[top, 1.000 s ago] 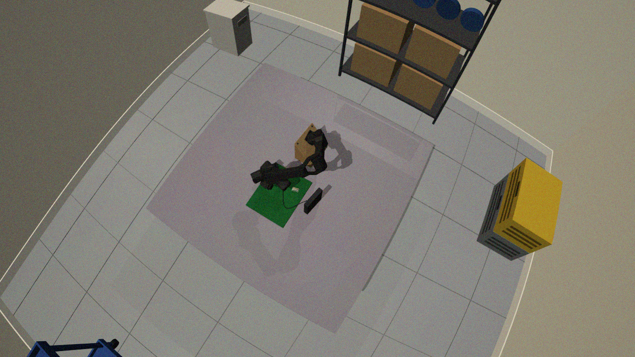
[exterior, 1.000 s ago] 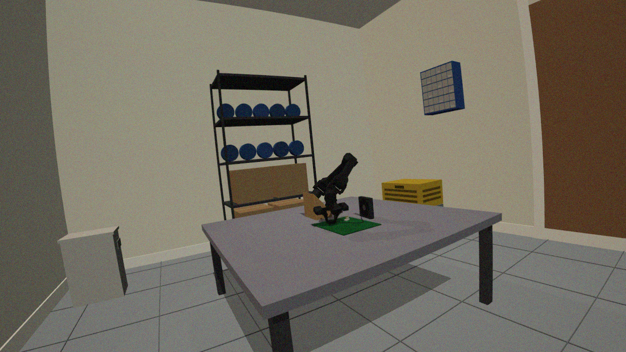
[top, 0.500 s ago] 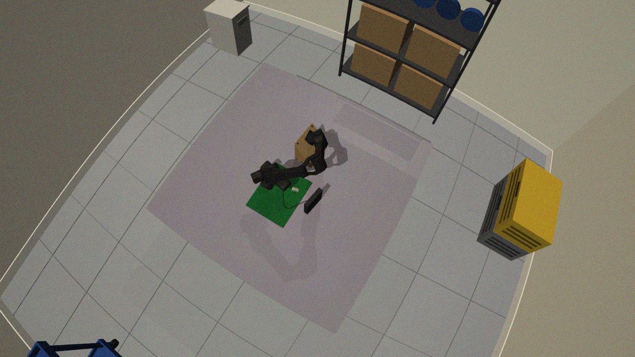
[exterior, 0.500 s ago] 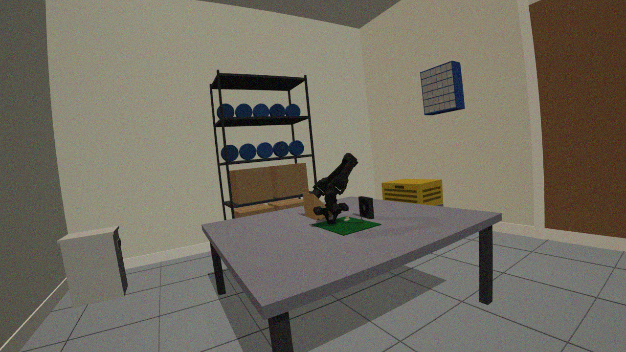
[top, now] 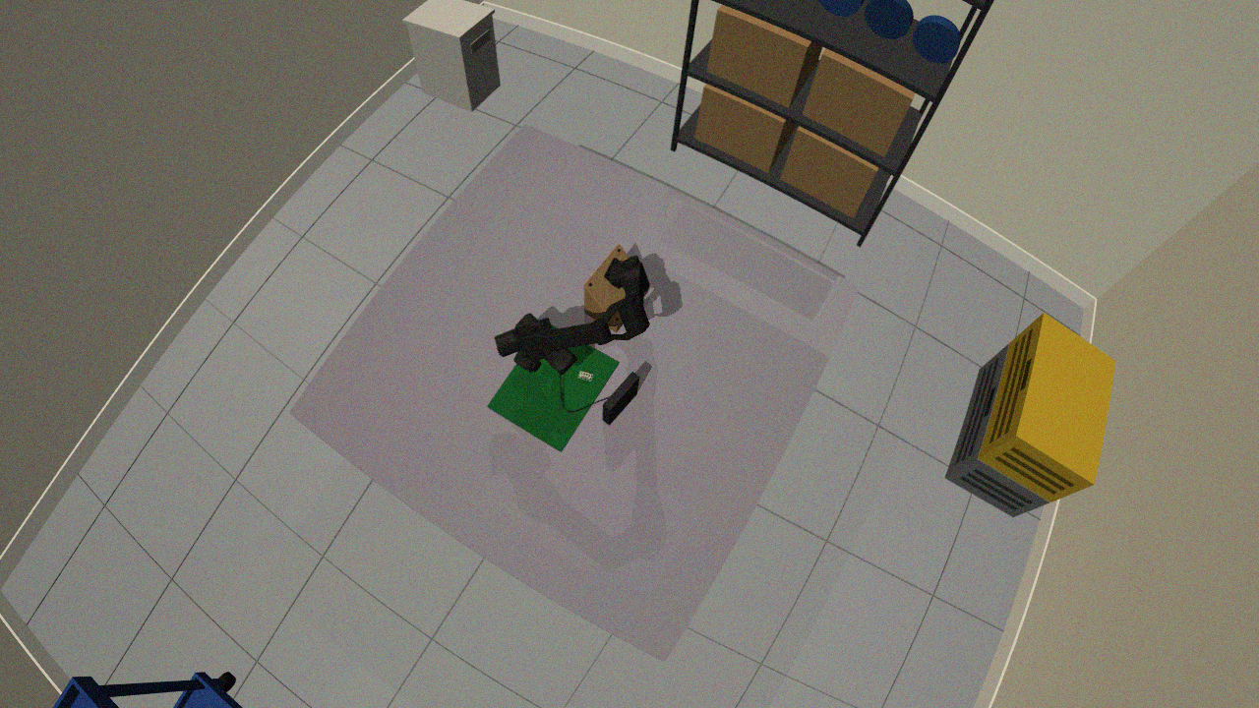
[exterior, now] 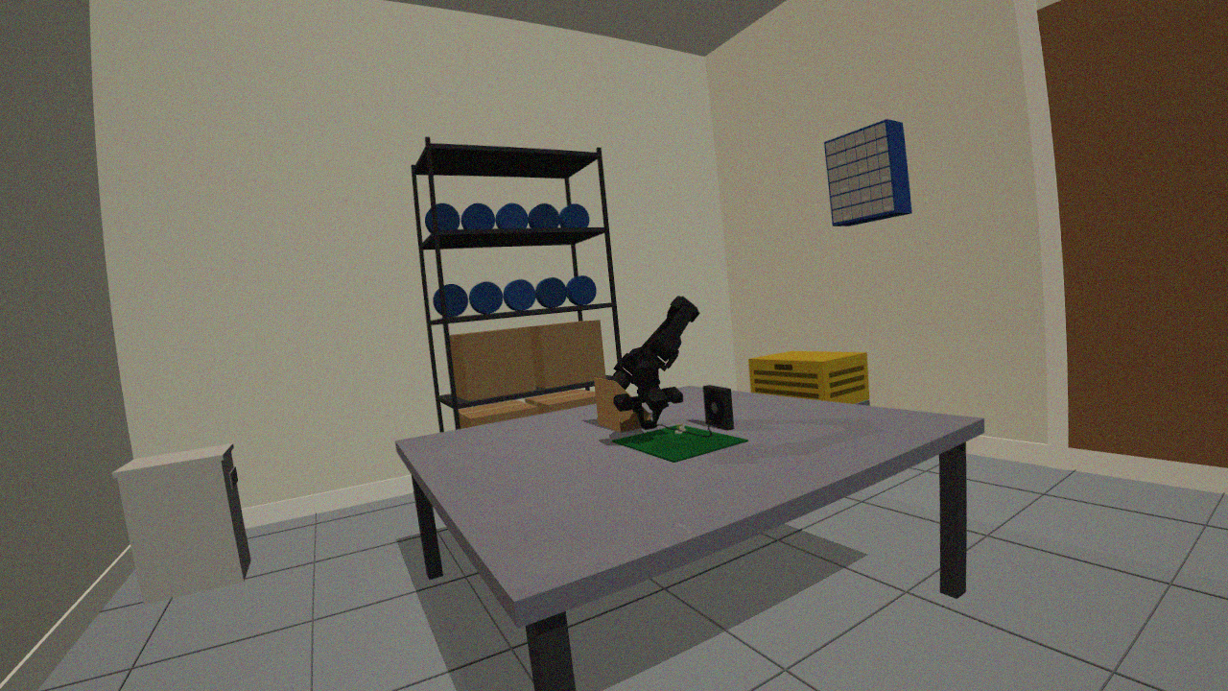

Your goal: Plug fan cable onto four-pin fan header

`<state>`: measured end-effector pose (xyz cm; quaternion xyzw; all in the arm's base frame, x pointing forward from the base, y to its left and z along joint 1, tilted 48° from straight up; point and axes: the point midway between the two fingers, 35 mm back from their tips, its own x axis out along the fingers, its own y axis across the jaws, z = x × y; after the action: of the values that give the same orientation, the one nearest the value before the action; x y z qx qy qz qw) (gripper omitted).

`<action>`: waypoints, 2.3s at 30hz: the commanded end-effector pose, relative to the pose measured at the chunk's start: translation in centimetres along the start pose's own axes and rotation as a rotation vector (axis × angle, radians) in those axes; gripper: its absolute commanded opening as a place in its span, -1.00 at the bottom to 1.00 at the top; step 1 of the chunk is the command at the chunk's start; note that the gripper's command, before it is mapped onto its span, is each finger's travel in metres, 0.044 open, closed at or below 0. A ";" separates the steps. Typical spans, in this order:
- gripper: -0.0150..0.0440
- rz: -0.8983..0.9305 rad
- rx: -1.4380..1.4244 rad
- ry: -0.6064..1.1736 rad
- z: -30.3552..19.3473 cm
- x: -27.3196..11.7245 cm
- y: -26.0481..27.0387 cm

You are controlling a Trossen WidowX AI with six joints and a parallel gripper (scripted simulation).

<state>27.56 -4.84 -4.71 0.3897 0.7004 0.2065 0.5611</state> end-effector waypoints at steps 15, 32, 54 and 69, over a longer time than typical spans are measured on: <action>-0.49 -0.007 0.066 -0.023 0.0 -4.0 0.3; -0.49 -0.010 0.395 -0.102 4.8 -5.4 2.6; -0.49 0.051 0.808 -0.189 10.2 -6.8 7.0; -0.49 0.127 1.082 -0.220 13.2 -7.6 10.7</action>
<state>43.16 -6.35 3.51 0.6704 0.6283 -0.1793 0.3516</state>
